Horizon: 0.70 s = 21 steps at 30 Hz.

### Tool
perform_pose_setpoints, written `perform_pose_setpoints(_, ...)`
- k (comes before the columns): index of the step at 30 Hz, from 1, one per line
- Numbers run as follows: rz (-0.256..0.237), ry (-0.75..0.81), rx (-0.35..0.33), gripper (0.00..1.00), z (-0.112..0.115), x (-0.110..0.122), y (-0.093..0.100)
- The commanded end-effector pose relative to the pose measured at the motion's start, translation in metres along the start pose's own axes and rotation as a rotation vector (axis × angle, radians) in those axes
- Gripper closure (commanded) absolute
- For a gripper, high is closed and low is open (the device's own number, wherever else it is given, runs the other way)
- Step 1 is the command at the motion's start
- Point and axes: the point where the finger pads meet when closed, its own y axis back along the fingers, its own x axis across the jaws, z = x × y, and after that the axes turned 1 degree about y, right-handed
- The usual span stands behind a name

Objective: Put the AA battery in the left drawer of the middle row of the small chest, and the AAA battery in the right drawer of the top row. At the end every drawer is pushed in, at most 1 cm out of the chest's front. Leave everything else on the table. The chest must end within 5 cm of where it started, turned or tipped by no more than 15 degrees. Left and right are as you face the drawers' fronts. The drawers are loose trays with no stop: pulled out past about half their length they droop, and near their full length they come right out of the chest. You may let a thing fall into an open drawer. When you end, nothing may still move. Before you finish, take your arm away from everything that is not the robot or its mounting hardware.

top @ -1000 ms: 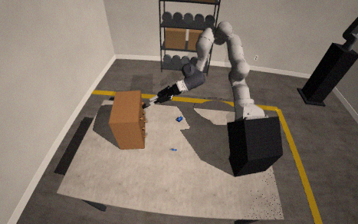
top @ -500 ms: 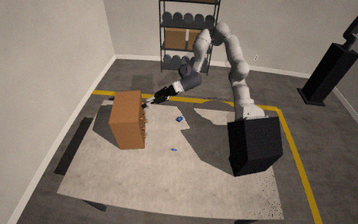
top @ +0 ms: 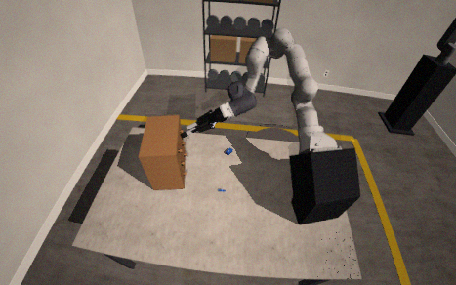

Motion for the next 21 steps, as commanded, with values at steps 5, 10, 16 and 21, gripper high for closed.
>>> perform_pose_setpoints(5,-0.003,0.001,-0.002,0.8,0.0018,-0.0004,-0.0008)
perform_pose_setpoints(10,-0.003,0.001,-0.002,0.8,0.0026,-0.0007,-0.0011)
perform_pose_setpoints(16,-0.003,0.001,-0.002,0.8,0.0036,-0.0009,-0.0014)
perform_pose_setpoints(21,-0.003,0.001,-0.002,0.8,0.0037,-0.001,-0.0015)
